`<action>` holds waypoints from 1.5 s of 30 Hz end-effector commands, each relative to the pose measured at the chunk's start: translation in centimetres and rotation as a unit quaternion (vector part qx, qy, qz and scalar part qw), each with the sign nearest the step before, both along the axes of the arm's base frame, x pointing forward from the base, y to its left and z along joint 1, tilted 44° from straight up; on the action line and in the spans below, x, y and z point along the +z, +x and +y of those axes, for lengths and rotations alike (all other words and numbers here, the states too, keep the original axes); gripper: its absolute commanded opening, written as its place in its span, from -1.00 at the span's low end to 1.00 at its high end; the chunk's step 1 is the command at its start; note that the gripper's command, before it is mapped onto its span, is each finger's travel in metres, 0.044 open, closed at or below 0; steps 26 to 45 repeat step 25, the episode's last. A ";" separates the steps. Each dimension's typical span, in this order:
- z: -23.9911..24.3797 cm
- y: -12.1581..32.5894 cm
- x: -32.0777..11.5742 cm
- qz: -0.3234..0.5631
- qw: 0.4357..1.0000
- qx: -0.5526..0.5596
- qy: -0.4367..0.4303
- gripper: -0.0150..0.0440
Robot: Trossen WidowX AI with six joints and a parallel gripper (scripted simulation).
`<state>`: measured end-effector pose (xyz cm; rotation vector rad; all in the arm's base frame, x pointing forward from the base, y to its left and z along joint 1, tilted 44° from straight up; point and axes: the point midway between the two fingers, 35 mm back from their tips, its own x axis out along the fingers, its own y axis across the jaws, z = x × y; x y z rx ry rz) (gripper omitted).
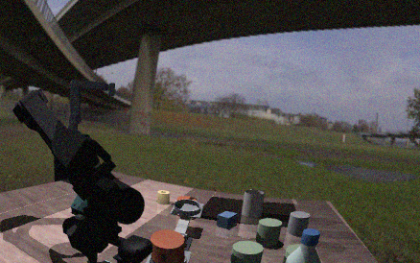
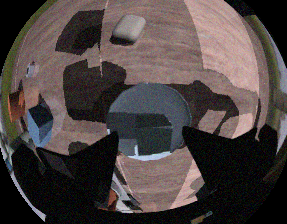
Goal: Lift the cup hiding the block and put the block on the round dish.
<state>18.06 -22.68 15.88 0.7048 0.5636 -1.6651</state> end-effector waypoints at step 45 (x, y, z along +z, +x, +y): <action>6.4 1.2 6.6 -0.002 1.000 0.004 0.003 1.00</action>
